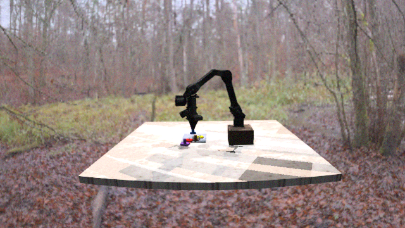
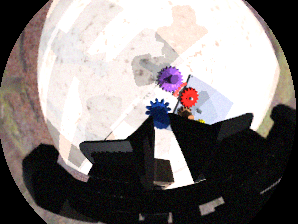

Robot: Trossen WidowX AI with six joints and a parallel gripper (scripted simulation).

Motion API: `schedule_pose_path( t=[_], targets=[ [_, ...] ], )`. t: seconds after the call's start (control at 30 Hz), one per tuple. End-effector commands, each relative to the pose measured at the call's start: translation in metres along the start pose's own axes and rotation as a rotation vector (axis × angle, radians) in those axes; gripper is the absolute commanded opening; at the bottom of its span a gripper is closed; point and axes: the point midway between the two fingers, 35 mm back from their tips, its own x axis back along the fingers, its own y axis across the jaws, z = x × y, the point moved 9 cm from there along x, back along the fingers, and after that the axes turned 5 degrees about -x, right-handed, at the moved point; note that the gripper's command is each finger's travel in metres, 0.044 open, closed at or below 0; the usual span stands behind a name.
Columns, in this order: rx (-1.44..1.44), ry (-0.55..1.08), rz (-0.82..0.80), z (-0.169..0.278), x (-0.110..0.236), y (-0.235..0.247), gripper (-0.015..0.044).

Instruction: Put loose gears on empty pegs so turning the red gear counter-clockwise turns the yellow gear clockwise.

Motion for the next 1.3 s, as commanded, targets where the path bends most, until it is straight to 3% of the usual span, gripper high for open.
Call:
schedule_pose_path(
  t=[0.0,0.53,1.27],
  targets=[
    [0.003,-0.008,-0.001,0.001,0.013,0.000,0.0000],
    [0.003,-0.008,-0.001,0.008,0.061,0.001,0.0000],
    [0.003,-0.006,0.003,0.026,0.029,-0.040,0.0000]
  ],
)
